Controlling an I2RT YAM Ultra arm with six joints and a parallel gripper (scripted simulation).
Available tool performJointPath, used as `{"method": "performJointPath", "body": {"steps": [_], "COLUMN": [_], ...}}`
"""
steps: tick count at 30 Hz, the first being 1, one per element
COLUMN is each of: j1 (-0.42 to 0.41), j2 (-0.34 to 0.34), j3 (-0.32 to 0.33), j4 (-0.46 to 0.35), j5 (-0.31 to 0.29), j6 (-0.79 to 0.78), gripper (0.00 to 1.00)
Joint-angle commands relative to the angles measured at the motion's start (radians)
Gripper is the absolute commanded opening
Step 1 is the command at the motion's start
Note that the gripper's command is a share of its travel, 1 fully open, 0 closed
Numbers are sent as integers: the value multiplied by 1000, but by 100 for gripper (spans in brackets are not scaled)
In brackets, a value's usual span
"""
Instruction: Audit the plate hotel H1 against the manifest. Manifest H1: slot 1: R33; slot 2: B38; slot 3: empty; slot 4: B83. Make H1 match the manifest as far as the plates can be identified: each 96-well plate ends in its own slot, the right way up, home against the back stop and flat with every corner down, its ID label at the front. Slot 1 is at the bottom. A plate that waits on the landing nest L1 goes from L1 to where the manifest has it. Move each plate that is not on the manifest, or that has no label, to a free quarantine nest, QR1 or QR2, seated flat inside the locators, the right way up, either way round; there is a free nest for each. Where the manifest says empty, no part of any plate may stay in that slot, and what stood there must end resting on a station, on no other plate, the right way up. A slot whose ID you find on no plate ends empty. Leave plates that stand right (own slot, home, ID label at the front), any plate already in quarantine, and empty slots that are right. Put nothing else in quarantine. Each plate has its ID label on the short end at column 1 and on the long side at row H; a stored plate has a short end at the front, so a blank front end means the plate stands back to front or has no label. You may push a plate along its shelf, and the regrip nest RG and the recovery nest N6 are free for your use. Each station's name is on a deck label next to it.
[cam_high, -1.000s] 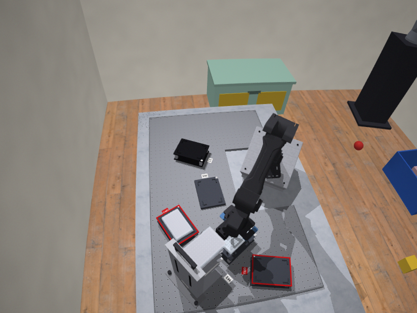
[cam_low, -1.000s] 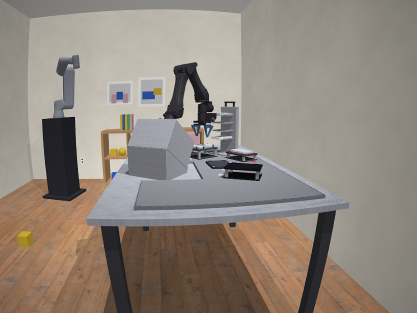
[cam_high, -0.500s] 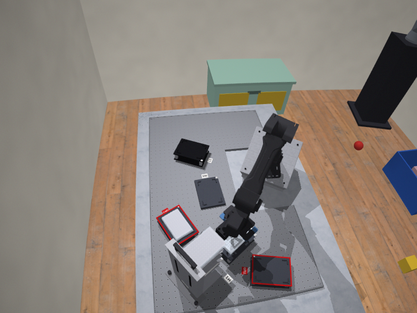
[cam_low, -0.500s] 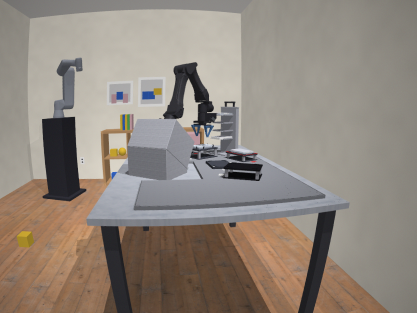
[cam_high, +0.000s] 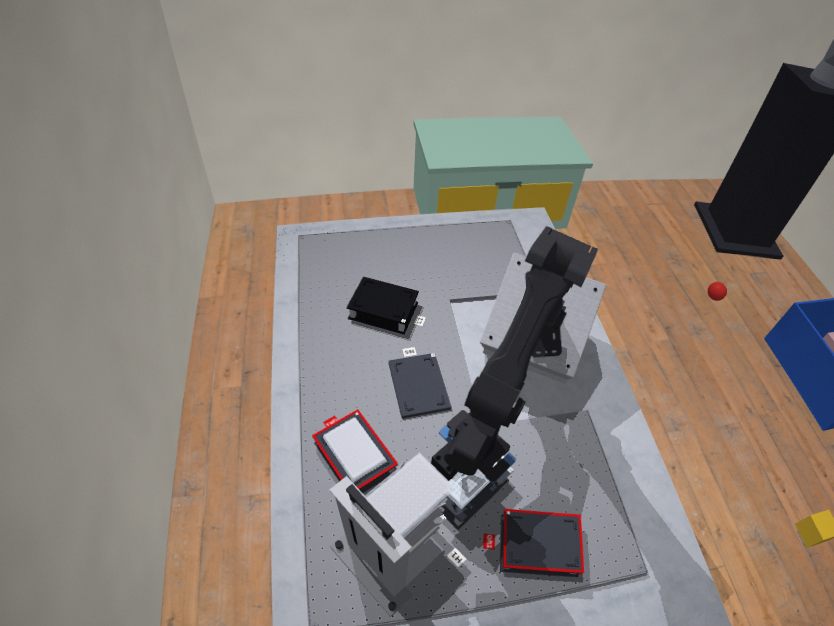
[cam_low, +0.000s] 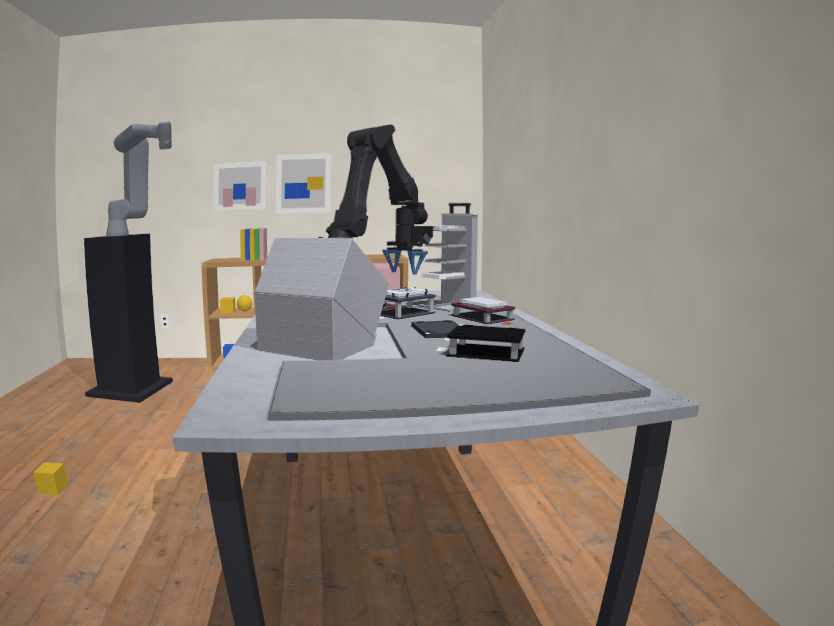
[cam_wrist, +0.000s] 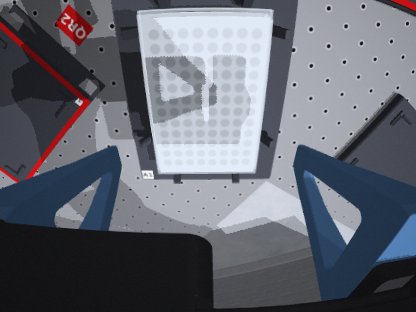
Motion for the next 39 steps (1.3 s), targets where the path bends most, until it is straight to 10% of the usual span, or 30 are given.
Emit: {"method": "performJointPath", "body": {"steps": [1,39], "j1": [4,14], "j2": [-31,64], "j3": [21,-50], "j4": [13,108], "j5": [8,12], "j6": [4,10], "gripper": [100,100]}}
